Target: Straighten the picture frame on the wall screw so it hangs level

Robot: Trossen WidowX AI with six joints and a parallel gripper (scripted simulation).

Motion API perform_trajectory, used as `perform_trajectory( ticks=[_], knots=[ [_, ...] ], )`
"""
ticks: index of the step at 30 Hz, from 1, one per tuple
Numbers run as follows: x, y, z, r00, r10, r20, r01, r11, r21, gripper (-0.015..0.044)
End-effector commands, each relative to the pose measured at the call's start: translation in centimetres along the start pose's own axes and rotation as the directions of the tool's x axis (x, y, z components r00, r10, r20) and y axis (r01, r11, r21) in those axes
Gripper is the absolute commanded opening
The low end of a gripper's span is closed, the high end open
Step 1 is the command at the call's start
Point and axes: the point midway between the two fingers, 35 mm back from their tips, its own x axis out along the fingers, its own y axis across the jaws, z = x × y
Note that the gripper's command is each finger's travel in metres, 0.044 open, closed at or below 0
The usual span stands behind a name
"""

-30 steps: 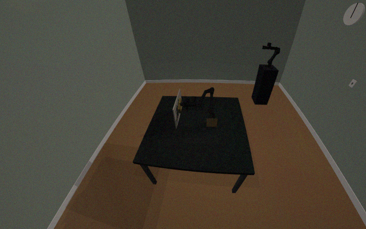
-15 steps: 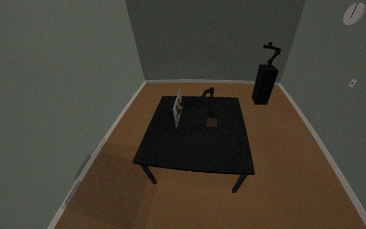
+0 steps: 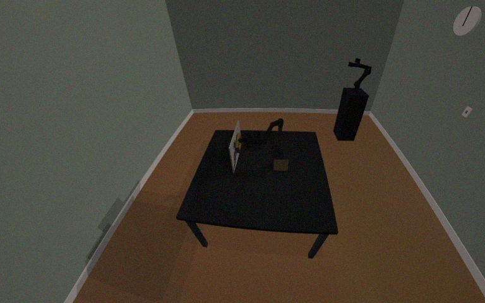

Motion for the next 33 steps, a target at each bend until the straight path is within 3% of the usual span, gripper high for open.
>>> perform_trajectory(
  ticks=[1, 33],
  knots=[
    [-0.01, 0.02, -0.01, 1.000, -0.001, 0.000, 0.001, 1.000, 0.000, 0.0000],
    [0.00, -0.04, 0.01, 1.000, 0.000, -0.001, 0.000, 0.993, 0.115, 0.0000]
  ],
)
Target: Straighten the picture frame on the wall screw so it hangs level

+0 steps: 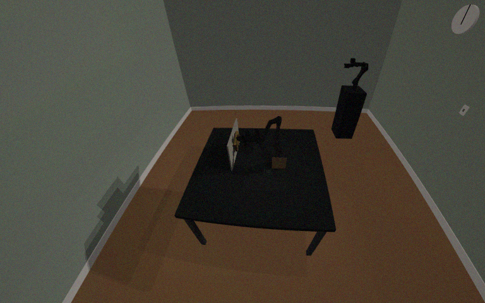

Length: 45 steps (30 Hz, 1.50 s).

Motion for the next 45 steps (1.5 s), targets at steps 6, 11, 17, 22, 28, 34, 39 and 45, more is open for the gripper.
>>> perform_trajectory(
  ticks=[6, 11, 17, 22, 28, 34, 39, 45],
  knots=[
    [0.00, -0.03, 0.03, 1.000, -0.002, 0.000, 0.002, 0.999, 0.047, 0.0000],
    [0.00, -0.02, 0.04, 1.000, -0.002, 0.000, 0.002, 0.997, 0.078, 0.0000],
    [0.00, -0.02, 0.05, 1.000, -0.002, 0.000, 0.002, 0.995, 0.104, 0.0000],
    [-0.01, -0.01, 0.06, 1.000, -0.002, 0.000, 0.002, 0.992, 0.130, 0.0000],
    [-0.02, 0.00, 0.07, 1.000, -0.002, -0.001, 0.002, 0.986, 0.169, 0.0000],
    [-0.02, 0.01, 0.08, 1.000, -0.002, -0.001, 0.002, 0.978, 0.207, 0.0000],
    [-0.03, 0.01, 0.09, 1.000, -0.002, -0.001, 0.002, 0.972, 0.233, 0.0000],
    [-0.03, 0.02, 0.10, 1.000, -0.002, -0.001, 0.002, 0.966, 0.258, 0.0000]
  ],
)
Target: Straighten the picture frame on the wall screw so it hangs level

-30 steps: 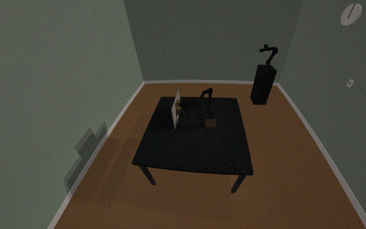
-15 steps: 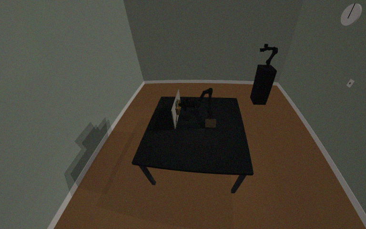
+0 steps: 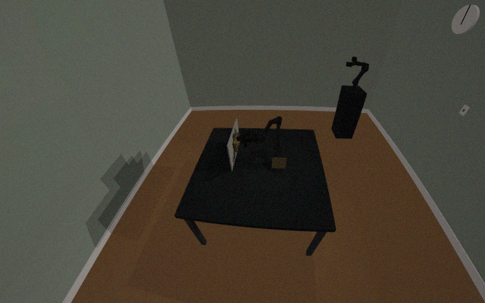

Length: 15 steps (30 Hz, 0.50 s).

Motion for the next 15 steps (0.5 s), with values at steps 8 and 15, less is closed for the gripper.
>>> perform_trajectory(
  ticks=[8, 15],
  knots=[
    [0.00, -0.02, 0.03, 1.000, -0.002, 0.000, 0.002, 0.998, 0.062, 0.0000],
    [0.00, -0.01, 0.04, 1.000, -0.002, -0.001, 0.002, 0.995, 0.101, 0.0000]
  ],
)
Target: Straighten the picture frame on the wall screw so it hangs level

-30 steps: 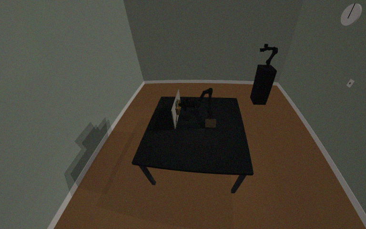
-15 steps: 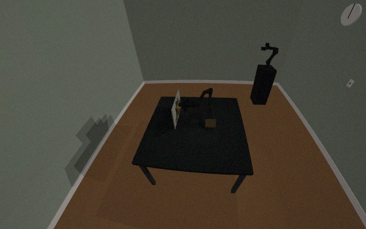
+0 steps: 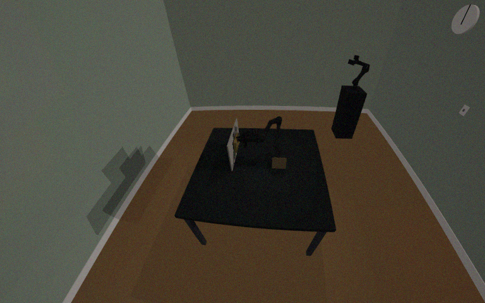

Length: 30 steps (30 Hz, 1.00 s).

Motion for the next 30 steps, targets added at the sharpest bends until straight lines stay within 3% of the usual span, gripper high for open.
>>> perform_trajectory(
  ticks=[1, 2, 12, 17, 30],
  knots=[
    [0.0, 0.0, 0.0, 1.000, -0.002, 0.000, 0.002, 0.999, 0.032, 0.0000],
    [0.0, 0.0, 0.0, 1.000, -0.002, 0.000, 0.002, 0.999, 0.032, 0.0000],
    [0.0, 0.0, 0.0, 1.000, 0.000, 0.000, 0.000, 1.000, 0.012, 0.0260],
    [-0.6, 0.1, 0.2, 1.000, 0.000, 0.000, 0.000, 1.000, -0.011, 0.0260],
    [-9.9, -0.4, 0.0, 1.000, 0.000, -0.003, -0.001, 0.918, -0.397, 0.0260]
  ],
)
